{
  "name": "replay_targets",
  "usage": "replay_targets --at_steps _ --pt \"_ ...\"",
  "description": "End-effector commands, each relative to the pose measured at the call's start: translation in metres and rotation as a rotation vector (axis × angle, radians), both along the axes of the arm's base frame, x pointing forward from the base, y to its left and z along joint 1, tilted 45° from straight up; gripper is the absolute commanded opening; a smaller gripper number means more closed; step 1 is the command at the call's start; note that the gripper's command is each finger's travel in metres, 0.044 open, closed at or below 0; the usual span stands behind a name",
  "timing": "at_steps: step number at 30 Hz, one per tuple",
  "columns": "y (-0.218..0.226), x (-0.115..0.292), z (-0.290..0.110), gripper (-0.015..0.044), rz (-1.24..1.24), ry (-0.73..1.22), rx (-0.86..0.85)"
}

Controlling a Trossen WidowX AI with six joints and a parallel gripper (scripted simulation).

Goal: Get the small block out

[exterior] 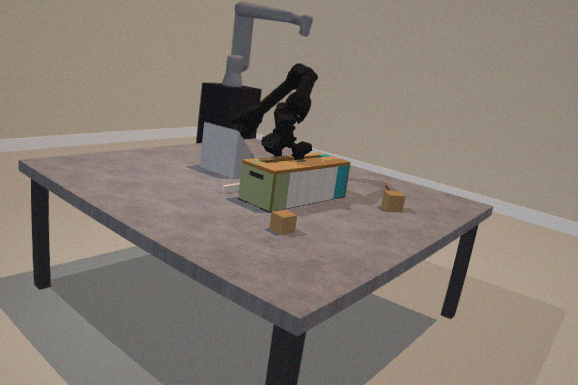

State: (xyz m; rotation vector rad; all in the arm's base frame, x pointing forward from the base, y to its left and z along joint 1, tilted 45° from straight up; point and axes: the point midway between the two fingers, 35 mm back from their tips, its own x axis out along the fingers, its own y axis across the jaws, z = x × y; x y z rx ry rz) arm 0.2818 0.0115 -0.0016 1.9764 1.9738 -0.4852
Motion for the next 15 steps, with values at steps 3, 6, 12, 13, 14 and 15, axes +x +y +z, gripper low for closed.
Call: replay_targets --at_steps 3,6,12,13,14,15 --pt "-0.0055 -0.0027 -0.0070 0.0400 -0.002 0.005 0.003" --pt "-0.0055 -0.0027 -0.0070 0.0400 -0.002 0.005 0.003" --pt "-0.0032 -0.0025 -0.0047 0.0400 -0.002 0.005 0.004" --pt "-0.0024 -0.0025 -0.0040 0.0400 -0.002 0.005 0.004" --pt "-0.0017 -0.0025 -0.0033 0.0400 -0.002 0.005 0.004" --pt "-0.0010 -0.0024 -0.0026 0.0400 -0.002 0.005 0.004"
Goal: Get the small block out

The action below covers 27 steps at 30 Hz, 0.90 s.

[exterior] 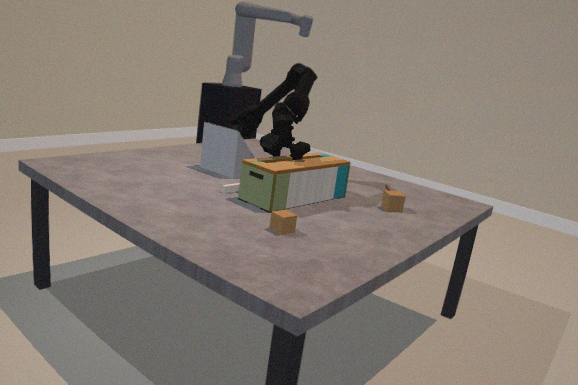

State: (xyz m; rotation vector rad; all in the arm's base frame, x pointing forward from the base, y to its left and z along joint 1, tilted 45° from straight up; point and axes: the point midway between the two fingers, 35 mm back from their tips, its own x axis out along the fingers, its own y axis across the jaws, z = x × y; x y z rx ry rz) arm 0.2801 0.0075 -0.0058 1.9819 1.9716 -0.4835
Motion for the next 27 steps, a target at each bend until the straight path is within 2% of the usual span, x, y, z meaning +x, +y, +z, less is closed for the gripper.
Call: replay_targets --at_steps 1,27 --pt "0.004 -0.001 0.002 0.0400 0.001 0.006 0.001" --pt "0.013 0.000 0.011 0.0400 0.001 0.006 0.002"
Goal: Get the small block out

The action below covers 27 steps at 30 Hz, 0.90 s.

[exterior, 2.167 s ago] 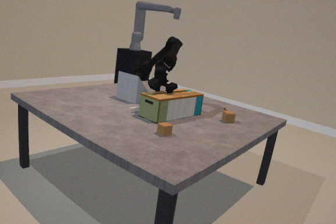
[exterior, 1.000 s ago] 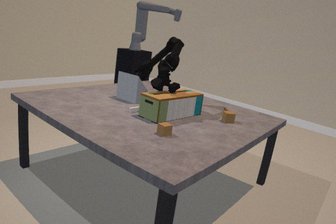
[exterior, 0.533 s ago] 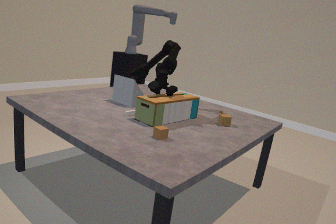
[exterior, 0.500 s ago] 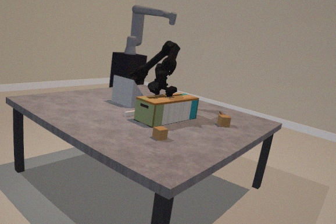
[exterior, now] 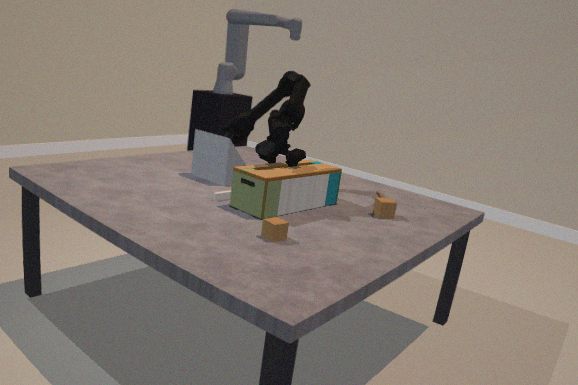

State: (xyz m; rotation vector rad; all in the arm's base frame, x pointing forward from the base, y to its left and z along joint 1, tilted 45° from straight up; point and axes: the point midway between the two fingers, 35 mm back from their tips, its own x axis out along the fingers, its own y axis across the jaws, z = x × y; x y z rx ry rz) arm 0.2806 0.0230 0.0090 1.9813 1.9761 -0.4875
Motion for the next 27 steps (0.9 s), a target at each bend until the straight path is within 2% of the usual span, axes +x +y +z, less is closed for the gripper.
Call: replay_targets --at_steps 1,27 --pt "-0.004 -0.001 -0.005 0.0400 0.000 0.001 0.002" --pt "0.010 0.000 0.009 0.0400 0.000 0.002 0.003"
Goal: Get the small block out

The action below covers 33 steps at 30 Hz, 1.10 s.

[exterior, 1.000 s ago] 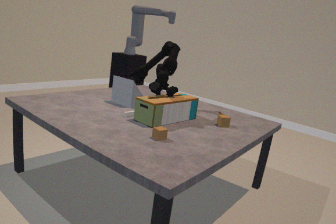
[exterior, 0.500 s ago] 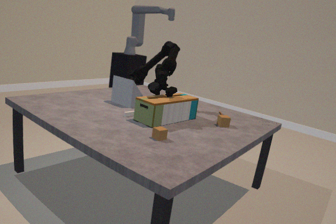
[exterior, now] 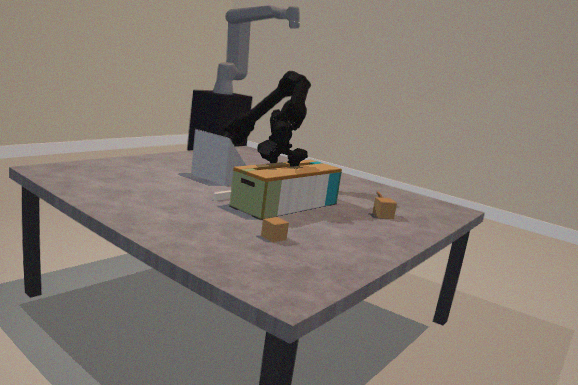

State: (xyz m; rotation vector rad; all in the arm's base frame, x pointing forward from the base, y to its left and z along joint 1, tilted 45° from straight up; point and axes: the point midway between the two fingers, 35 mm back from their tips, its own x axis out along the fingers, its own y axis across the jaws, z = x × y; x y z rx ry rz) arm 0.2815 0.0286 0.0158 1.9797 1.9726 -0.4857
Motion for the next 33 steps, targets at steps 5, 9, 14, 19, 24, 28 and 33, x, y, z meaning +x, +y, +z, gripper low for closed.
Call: replay_targets --at_steps 5,9,14,19,24,28,33 --pt "0.008 -0.001 0.005 0.0400 0.000 0.005 0.005" --pt "0.011 -0.001 0.008 0.0400 0.000 0.005 0.005" --pt "0.014 -0.001 0.012 0.0400 0.000 0.005 0.006" --pt "0.018 0.000 0.015 0.0400 0.000 0.005 0.006" --pt "0.021 0.000 0.019 0.0400 0.000 0.005 0.006" --pt "0.024 0.000 0.022 0.0400 0.000 0.005 0.007" --pt "0.028 0.000 0.025 0.0400 0.000 0.006 0.007"
